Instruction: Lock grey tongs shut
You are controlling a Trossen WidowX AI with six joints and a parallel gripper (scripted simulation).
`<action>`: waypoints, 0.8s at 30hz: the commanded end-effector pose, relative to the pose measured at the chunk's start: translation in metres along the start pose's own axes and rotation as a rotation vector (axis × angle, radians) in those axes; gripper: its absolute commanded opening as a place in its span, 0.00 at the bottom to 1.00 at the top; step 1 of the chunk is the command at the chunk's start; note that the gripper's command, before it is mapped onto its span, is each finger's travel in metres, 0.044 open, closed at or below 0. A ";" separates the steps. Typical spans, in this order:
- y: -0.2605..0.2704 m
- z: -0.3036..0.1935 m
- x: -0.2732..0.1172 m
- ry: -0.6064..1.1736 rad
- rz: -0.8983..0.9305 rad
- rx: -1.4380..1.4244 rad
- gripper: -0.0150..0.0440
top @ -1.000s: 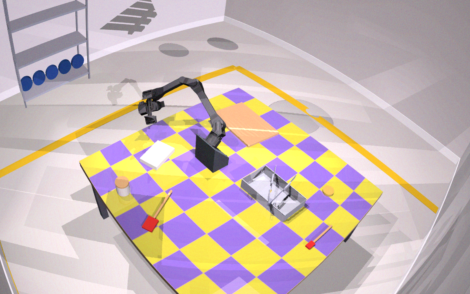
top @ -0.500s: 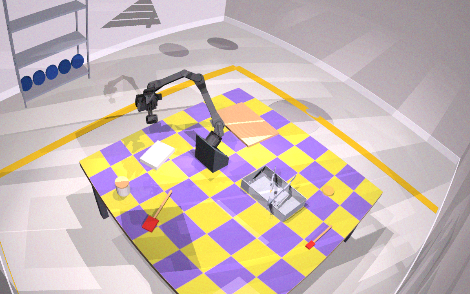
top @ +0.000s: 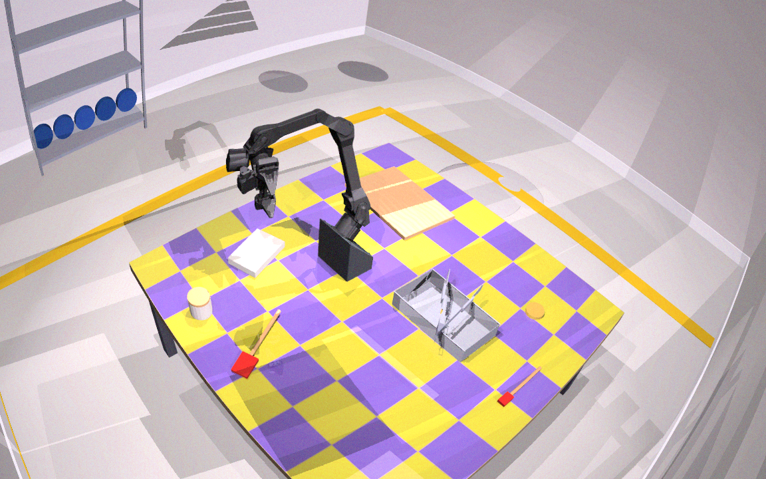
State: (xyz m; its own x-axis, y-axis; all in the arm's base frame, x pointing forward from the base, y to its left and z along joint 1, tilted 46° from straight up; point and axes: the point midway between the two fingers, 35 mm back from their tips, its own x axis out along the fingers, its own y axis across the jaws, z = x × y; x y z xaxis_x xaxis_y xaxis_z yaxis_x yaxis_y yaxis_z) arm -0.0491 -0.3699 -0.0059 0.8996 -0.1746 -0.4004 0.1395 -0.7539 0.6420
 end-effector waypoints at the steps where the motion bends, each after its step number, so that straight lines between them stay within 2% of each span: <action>1: 0.018 -0.030 0.057 0.084 -0.152 -0.048 1.00; 6: 0.029 -0.076 0.121 0.182 -0.311 -0.168 1.00; 14: 0.013 -0.158 0.204 0.315 -0.586 -0.331 1.00; 24: -0.028 -0.285 0.276 0.453 -0.869 -0.489 1.00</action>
State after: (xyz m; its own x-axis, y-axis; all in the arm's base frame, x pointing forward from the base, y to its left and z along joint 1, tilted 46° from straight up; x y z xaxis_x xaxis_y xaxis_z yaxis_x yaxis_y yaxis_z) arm 0.2792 -0.2570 0.0426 0.5659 0.5632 -0.6021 0.8130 -0.2601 0.5209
